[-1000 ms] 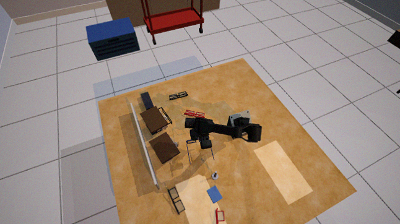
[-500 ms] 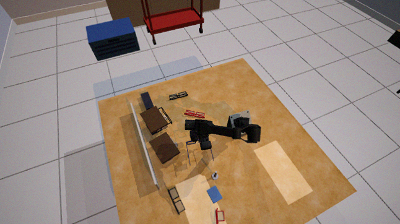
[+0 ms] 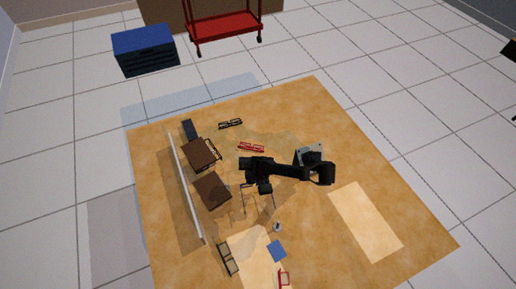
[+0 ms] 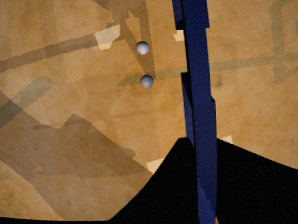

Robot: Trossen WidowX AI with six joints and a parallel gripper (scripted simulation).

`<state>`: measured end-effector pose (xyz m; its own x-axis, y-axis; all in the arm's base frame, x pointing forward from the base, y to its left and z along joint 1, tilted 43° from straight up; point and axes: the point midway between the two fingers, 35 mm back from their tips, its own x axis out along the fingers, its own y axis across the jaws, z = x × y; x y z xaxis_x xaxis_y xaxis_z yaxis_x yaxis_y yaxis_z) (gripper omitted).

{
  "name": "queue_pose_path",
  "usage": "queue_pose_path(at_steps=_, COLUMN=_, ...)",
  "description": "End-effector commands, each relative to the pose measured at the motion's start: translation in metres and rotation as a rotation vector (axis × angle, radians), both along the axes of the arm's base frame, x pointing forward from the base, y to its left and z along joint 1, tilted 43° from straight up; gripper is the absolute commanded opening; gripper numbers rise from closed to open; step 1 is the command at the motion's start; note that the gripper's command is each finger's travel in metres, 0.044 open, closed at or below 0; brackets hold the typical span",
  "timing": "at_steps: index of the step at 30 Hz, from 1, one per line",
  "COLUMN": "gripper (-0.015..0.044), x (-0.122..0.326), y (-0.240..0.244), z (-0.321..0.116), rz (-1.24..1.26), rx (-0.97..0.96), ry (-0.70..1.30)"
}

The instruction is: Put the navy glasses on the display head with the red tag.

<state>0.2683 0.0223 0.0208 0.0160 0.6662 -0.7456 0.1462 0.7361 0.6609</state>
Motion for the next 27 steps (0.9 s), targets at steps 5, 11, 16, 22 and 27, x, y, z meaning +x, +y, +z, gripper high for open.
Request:
queue_pose_path(at_steps=5, gripper=0.0, x=-0.001, y=0.006, z=-0.005, rz=-0.003, rx=0.006, ry=0.004)
queue_pose_path(at_steps=11, gripper=0.0, x=-0.001, y=0.01, z=-0.009, rz=-0.003, rx=0.006, ry=0.004)
queue_pose_path(at_steps=16, gripper=0.0, x=-0.001, y=0.014, z=-0.013, rz=-0.003, rx=0.007, ry=0.004)
queue_pose_path(at_steps=22, gripper=0.0, x=-0.002, y=0.018, z=-0.017, rz=-0.003, rx=0.008, ry=0.004)
queue_pose_path(at_steps=27, gripper=0.0, x=-0.002, y=0.021, z=-0.02, rz=-0.003, rx=0.009, ry=0.004)
